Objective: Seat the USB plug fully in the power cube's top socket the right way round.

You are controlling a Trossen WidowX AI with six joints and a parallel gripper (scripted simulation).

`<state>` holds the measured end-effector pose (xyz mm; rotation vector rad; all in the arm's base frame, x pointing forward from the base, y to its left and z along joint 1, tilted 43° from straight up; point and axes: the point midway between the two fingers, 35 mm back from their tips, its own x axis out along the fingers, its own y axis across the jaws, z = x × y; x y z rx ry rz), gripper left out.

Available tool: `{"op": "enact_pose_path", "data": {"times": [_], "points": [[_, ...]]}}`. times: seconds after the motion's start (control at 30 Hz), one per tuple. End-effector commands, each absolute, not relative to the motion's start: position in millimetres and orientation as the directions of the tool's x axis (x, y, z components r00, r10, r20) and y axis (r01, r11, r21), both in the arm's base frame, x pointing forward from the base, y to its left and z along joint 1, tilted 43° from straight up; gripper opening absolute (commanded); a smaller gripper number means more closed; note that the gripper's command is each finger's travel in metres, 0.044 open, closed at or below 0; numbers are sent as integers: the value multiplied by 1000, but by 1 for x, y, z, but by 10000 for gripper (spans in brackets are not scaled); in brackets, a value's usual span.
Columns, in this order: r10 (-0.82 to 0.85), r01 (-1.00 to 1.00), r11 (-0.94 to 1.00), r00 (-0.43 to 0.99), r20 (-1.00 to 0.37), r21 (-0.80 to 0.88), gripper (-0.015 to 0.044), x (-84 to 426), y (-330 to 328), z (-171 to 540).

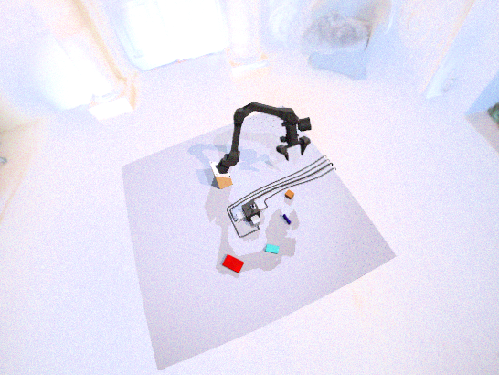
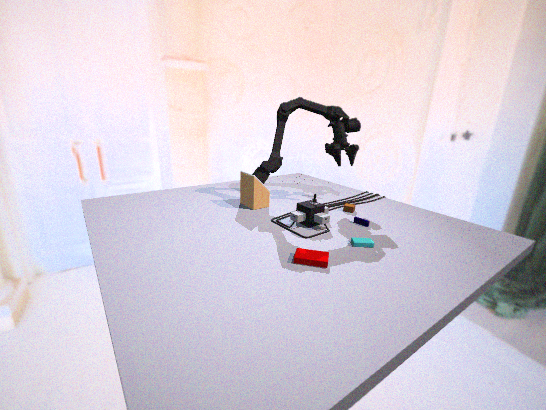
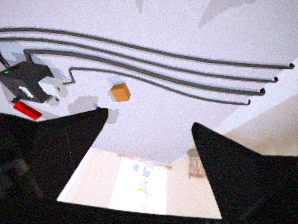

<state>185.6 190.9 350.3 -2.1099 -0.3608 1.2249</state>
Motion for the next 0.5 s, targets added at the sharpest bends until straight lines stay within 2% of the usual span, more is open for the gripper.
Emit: {"op": "enact_pose_path", "data": {"times": [0.0,0.23,0.47], "points": [[437,-270,-745,492,-753,-609,440,220,174,315],[343,-632,-618,319,-884,-468,440,274,124,239],[422,-876,-371,136,-896,-308,440,298,57,171]]}}
